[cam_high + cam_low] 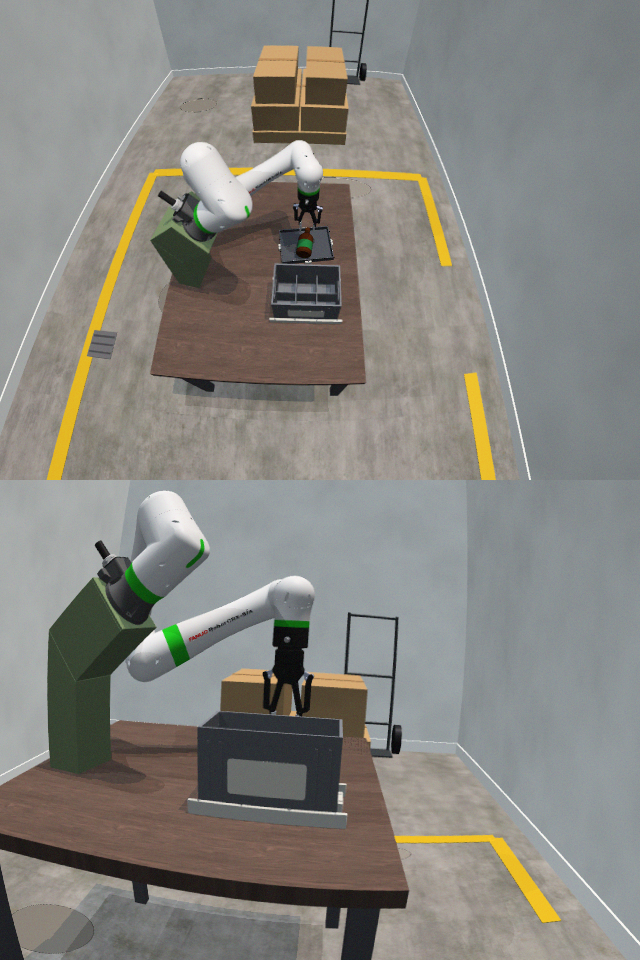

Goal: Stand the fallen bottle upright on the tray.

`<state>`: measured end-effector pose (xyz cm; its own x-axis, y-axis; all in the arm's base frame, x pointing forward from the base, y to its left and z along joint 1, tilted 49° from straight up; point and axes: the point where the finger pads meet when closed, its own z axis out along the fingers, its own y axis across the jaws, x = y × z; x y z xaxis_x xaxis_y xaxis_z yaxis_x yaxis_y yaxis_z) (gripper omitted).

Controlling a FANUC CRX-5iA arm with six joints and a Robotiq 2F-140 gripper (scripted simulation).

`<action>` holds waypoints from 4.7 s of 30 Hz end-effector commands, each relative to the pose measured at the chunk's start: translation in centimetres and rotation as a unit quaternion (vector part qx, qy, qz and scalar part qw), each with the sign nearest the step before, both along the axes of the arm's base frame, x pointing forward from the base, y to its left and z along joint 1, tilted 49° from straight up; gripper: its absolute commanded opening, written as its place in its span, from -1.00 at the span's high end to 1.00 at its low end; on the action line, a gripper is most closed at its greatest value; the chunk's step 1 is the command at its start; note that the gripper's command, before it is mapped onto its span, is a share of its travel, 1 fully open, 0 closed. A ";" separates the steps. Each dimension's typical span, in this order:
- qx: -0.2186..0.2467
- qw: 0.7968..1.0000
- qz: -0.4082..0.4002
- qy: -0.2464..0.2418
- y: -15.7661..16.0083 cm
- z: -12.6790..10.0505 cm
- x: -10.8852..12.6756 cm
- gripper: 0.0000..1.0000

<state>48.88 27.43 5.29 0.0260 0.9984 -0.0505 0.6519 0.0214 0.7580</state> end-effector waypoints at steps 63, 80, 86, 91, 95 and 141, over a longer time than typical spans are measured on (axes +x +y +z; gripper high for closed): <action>0.000 1.000 0.000 0.000 -0.1 -1.4 1.6 0.24; 0.000 1.000 0.000 0.000 -0.2 -2.4 2.9 0.24; 0.000 1.000 0.000 0.000 -0.2 -2.6 3.1 0.24; 0.000 1.000 0.000 0.000 -0.2 -2.7 3.1 0.24; 0.000 1.000 0.000 0.000 -0.2 -2.7 3.1 0.24; 0.000 1.000 0.000 0.000 -0.2 -2.7 3.1 1.00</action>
